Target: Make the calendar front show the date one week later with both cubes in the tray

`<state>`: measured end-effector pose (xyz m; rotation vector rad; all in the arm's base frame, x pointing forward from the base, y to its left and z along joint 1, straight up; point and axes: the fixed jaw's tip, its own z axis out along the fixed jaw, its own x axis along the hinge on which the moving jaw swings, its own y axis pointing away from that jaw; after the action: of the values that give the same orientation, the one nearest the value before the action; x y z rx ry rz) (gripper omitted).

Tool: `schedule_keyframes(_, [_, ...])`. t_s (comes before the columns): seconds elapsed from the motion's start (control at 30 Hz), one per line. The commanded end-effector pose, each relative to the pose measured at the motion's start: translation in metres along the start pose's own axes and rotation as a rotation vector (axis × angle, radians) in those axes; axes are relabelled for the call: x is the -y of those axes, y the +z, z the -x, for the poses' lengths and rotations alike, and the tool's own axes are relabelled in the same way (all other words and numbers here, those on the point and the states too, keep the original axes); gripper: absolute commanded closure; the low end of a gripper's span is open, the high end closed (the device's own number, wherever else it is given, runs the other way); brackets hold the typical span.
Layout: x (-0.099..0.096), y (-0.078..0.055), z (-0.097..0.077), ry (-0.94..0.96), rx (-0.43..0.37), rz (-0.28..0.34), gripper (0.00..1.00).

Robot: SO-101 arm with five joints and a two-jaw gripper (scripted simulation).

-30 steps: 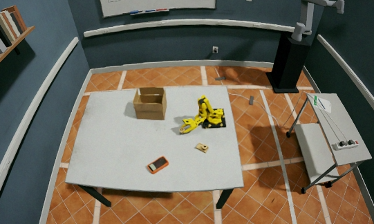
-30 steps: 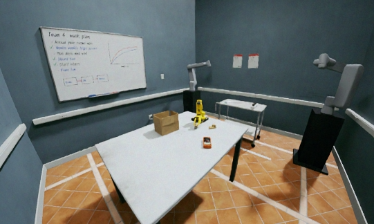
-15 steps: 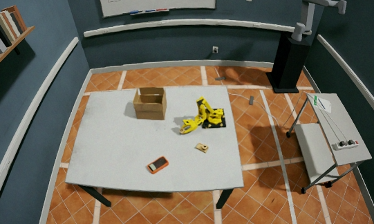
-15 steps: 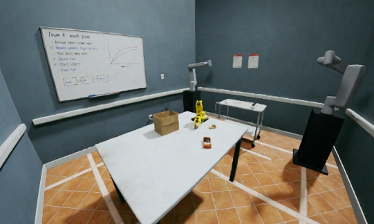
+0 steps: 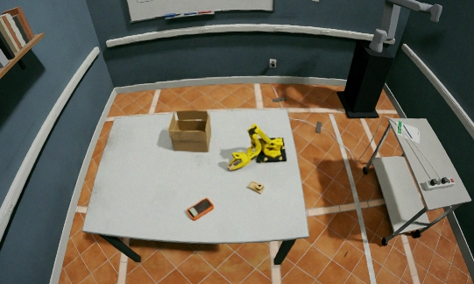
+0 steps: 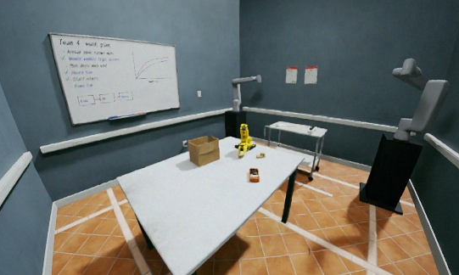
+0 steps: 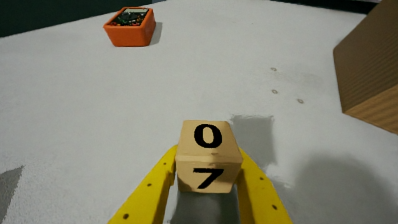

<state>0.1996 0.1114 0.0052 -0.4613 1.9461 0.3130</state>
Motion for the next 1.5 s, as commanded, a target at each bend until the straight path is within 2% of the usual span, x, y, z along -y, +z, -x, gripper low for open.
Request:
schedule_keyframes(0.0, [-0.0026,0.0014,0.0019,0.006,0.02,0.011,1.0])
schedule_keyframes(0.73, [-0.0026,0.0035,-0.003,0.006,0.02,0.01,1.0])
schedule_keyframes(1.07, [-0.0026,0.0035,-0.003,0.006,0.02,0.01,0.84])
schedule_keyframes(1.47, [-0.0026,0.0035,-0.003,0.006,0.02,0.01,0.81])
